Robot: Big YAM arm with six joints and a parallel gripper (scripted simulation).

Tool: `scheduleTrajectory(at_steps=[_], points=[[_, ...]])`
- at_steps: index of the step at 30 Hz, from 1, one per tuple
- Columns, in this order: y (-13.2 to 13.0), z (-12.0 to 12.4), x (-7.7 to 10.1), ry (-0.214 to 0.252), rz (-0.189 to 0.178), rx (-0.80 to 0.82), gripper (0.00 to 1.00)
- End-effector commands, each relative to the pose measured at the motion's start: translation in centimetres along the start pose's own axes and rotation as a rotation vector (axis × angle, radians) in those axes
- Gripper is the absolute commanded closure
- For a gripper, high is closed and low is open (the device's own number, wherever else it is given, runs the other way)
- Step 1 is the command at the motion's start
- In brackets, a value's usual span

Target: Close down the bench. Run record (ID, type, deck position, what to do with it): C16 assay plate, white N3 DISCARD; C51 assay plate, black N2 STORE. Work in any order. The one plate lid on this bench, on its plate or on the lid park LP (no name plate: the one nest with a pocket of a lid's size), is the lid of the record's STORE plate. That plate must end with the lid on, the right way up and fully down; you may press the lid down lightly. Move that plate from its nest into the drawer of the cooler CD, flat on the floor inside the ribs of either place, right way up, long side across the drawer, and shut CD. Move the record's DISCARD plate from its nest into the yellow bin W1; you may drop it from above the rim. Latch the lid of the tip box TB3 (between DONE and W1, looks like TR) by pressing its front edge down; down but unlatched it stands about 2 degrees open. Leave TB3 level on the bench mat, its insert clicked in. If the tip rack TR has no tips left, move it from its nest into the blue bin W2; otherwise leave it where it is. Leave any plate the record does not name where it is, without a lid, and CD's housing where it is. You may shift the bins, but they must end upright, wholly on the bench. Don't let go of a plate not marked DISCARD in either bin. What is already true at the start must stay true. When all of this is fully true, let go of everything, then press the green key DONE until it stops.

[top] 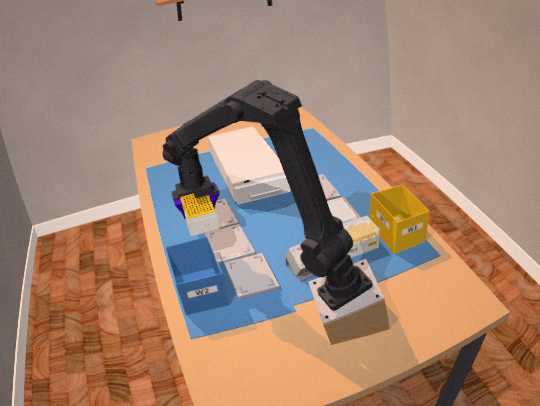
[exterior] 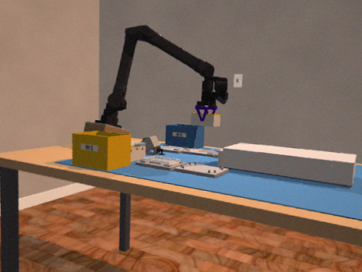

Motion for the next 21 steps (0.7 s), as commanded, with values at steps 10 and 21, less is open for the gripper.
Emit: scheduleTrajectory(at_steps=[10, 21], points=[[1.6, 3.3, 1.9, -0.045, -0.034, 0.007, 1.0], [2.1, 5.7, 1.8, -0.043, -0.035, 0.007, 1.0]])
Point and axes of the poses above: the point where the finger pads meet when closed, its own x axis back along the fingers, its own y axis across the jaws, z = x × y, the point moved 7 cm from there along x, back along the fingers, and after that the axes turned 9 degrees about -x, right-handed, at the moved point
